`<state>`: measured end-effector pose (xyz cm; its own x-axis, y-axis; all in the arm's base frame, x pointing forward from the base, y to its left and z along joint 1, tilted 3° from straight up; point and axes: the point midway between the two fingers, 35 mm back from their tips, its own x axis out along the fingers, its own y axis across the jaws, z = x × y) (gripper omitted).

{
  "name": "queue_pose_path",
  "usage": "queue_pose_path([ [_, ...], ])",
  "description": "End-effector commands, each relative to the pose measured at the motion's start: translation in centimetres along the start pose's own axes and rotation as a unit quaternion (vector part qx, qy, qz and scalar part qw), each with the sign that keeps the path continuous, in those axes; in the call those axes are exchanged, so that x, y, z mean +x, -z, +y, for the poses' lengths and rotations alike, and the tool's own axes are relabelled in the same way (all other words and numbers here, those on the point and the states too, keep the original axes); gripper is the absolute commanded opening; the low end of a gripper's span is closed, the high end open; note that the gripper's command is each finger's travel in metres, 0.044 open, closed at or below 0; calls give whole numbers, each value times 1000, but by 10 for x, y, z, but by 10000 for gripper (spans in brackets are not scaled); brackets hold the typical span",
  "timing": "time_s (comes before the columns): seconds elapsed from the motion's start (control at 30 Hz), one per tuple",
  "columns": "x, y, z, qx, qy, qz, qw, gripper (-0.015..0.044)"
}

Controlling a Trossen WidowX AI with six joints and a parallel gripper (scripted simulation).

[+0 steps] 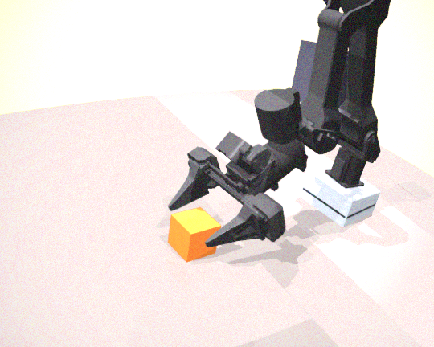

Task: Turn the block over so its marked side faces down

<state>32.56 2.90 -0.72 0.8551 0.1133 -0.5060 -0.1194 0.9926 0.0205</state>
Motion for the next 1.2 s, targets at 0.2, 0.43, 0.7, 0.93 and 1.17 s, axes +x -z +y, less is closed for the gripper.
queue_pose_path([
  [0.2, 0, 0, 0, 2, -2, 0, 1000, 440],
  [0.43, 0, 0, 0, 2, -2, 0, 1000, 440],
  [0.7, 11, -6, -1, 2, -1, 59, 998, 440],
  [0.93, -3, -30, -2, 2, -1, 178, 984, 440],
  [1.17, -32, -58, -1, 0, -1, 228, 974, 440],
])
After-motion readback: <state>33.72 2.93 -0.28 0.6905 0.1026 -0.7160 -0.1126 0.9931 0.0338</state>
